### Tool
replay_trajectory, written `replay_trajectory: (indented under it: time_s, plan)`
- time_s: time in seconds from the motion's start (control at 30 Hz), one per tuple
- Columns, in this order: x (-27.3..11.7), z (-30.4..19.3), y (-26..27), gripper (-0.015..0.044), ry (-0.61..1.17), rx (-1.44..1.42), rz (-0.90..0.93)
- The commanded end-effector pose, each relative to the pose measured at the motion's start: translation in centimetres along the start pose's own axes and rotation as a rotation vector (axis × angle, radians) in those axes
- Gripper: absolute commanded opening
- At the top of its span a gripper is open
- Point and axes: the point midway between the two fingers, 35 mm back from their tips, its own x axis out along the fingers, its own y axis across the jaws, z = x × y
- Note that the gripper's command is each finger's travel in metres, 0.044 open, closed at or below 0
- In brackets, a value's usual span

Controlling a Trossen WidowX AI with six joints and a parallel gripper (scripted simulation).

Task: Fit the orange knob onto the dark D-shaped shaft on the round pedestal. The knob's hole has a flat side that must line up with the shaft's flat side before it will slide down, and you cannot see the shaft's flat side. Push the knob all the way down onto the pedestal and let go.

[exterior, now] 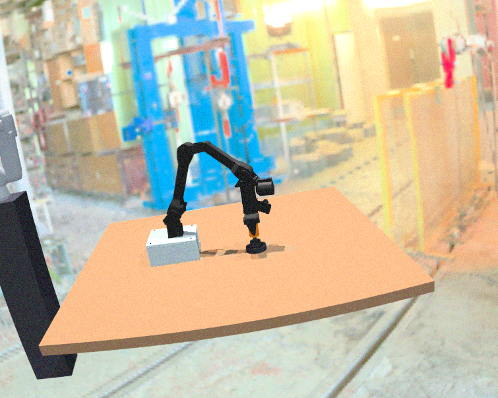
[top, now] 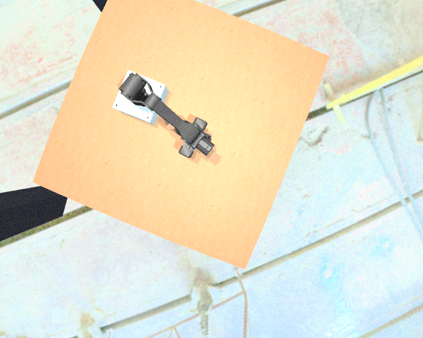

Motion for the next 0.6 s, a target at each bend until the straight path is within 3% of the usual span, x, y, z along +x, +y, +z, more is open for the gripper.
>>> replay_trajectory:
  time_s: [0.0,0.57]
  plan:
    - [0.01,0.46,-0.09,0.0000,-0.007,0.014,-0.002]
    - [-0.23,0.43,-0.10,0.0000,-0.007,0.014,-0.002]
